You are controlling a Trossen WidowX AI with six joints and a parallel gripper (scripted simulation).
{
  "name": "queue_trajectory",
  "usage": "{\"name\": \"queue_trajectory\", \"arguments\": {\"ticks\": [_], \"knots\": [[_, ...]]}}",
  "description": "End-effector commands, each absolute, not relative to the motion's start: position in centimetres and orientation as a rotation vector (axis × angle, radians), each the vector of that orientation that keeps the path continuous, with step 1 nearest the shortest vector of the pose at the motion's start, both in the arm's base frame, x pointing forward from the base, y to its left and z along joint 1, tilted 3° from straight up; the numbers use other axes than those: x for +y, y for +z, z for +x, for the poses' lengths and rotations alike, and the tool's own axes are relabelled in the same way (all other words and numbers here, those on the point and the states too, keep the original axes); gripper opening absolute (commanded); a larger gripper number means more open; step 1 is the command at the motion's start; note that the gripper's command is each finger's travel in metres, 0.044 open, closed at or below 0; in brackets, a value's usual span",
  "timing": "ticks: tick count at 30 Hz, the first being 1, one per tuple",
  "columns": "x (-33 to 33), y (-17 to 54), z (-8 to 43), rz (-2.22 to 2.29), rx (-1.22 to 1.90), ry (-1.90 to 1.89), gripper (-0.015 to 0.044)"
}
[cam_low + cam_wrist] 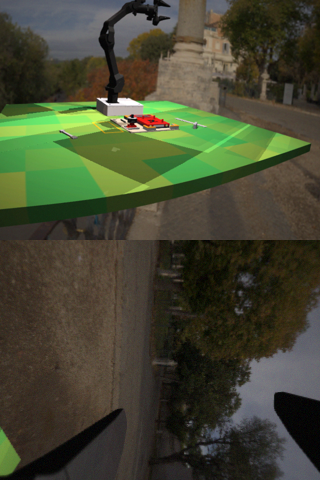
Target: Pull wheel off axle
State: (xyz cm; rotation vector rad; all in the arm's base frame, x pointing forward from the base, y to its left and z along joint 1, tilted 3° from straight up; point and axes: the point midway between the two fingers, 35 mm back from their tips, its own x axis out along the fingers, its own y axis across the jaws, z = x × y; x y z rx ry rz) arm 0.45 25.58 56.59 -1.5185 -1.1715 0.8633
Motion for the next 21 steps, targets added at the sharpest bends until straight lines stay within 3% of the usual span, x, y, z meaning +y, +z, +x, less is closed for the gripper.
{"name": "queue_trajectory", "arguments": {"ticks": [1, 4, 10, 13, 21], "knots": [[25.7, 56.5, 0.6, -1.520, -1.164, 0.865, 0.0374], [27.4, 54.8, 2.2, -1.541, -1.052, 0.884, 0.0300], [30.7, 50.1, 8.1, -1.558, -0.732, 0.914, 0.0300], [31.7, 49.4, 9.2, -1.570, -0.737, 0.926, 0.0300], [32.1, 42.1, 18.6, -1.506, -0.268, 0.941, 0.0300]]}}
